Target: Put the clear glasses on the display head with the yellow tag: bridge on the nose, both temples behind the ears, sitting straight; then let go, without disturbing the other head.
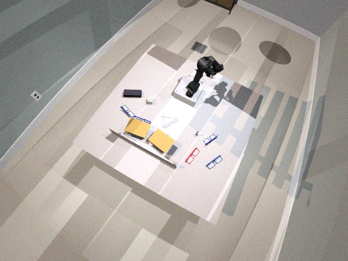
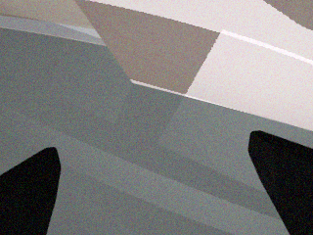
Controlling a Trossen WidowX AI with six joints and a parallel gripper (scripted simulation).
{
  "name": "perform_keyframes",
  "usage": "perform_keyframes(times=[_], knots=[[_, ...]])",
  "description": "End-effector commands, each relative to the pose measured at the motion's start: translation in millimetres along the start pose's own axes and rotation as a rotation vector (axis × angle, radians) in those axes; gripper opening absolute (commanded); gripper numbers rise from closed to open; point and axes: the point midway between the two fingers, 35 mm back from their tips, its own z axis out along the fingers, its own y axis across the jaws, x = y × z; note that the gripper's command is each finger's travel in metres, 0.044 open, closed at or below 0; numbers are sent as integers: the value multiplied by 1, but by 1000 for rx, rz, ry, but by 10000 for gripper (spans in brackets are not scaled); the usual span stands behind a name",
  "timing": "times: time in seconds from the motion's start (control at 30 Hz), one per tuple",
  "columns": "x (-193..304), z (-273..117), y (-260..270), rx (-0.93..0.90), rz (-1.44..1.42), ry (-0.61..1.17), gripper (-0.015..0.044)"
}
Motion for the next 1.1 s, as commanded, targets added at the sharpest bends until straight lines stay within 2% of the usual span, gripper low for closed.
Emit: perform_keyframes(times=[0.0, 0.23, 0.33, 0.57, 0.8, 1.07], knots=[[0, 0, 0, 0, 0, 0, 426], [0, 0, 0, 0, 0, 0, 440], [-14, -14, 7, -37, 2, -54, 361], [-79, -94, 19, -181, 42, -314, 177], [-133, -183, -4, -276, 151, -548, 0], [-174, -277, -77, -337, 326, -787, 0]])
